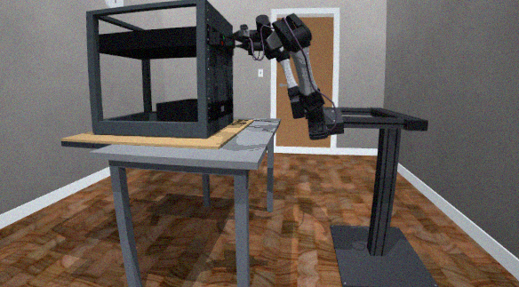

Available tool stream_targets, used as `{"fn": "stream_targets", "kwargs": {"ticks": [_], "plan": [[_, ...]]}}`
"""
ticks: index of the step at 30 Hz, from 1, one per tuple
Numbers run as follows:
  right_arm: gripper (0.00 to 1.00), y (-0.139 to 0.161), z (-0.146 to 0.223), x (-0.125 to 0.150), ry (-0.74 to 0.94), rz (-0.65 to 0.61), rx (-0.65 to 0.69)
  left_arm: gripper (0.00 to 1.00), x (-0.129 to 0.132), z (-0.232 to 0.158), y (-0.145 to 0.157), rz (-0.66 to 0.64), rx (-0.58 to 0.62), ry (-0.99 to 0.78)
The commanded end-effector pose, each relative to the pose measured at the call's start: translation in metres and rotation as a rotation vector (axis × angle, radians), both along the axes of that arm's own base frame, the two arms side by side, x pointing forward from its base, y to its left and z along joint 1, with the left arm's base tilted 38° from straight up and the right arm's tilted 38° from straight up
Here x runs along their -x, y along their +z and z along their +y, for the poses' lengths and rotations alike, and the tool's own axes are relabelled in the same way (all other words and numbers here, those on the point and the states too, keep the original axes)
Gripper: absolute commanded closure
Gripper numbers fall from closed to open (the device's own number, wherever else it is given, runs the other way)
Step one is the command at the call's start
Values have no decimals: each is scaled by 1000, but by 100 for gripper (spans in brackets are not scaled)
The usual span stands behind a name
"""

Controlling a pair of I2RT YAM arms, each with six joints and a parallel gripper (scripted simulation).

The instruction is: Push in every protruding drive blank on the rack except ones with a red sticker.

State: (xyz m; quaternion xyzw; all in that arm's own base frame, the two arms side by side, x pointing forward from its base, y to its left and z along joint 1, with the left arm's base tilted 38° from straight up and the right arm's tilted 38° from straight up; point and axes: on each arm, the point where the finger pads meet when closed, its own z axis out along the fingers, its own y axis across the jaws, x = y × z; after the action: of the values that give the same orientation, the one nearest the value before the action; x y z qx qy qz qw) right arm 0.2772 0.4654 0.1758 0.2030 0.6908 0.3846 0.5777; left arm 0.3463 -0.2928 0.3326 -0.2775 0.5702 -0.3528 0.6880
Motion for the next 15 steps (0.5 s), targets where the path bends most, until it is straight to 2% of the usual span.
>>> {"fn": "stream_targets", "kwargs": {"ticks": [1,15], "plan": [[100,14,8,-7,13,-8,-41,100,-7,-5,8,-6,7,-10],[100,17,11,-30,13,-7,-36,100,-30,-7,13,-5,6,-10]]}}
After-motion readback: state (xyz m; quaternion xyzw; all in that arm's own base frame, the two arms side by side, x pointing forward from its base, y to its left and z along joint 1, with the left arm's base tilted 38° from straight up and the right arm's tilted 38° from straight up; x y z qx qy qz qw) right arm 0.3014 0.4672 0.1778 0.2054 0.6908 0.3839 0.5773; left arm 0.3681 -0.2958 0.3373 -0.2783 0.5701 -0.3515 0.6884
